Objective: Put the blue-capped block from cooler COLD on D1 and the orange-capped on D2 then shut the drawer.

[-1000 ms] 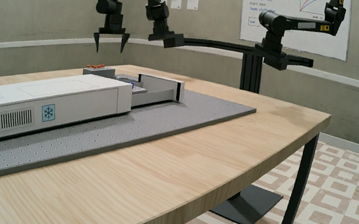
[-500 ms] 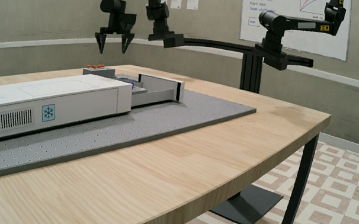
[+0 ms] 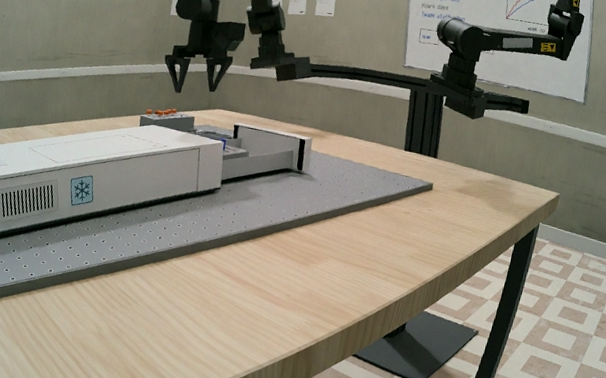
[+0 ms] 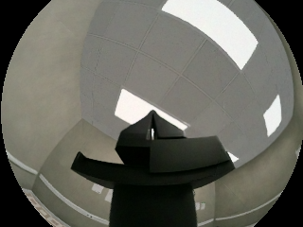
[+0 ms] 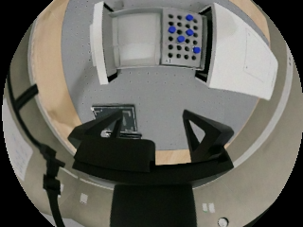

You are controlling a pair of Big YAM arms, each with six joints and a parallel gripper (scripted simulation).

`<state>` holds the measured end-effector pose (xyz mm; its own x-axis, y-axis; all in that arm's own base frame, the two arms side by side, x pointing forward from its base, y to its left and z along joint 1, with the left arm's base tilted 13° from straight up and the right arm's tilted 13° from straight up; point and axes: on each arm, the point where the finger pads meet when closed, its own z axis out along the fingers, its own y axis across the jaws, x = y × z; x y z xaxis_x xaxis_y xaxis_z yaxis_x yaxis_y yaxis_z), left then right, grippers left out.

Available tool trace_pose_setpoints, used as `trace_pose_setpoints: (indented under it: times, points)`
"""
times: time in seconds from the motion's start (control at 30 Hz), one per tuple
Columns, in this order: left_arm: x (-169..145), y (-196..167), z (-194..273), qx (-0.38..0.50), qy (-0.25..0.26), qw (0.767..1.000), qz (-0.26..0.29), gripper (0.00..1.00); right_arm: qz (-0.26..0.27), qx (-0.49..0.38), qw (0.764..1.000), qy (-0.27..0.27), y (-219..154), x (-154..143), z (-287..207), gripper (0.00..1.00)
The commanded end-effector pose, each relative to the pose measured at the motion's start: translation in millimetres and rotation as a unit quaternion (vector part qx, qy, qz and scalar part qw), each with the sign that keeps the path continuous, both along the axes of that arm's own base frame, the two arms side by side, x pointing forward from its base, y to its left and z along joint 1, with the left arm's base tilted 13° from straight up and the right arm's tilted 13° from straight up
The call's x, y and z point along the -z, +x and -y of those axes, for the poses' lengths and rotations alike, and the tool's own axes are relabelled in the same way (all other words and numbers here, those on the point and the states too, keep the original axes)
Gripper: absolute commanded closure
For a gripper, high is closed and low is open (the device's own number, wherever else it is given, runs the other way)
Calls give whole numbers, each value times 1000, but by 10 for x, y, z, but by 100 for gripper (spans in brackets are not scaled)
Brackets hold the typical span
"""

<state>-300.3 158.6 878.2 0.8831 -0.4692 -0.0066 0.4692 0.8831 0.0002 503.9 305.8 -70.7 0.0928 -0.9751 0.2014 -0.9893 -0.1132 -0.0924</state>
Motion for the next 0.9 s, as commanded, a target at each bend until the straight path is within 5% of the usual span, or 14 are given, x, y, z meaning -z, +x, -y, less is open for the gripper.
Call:
trace_pose_setpoints:
  times: [0.0, 0.87]
  points:
    - [-77, 213, 101, 1, 9, 1000, -15, 100, 6, -5, 1000, 7, 204, 25, -379, 0]
    - [-77, 213, 101, 1, 9, 1000, -15, 100, 6, -6, 1000, 9, 495, 154, -1254, 0]
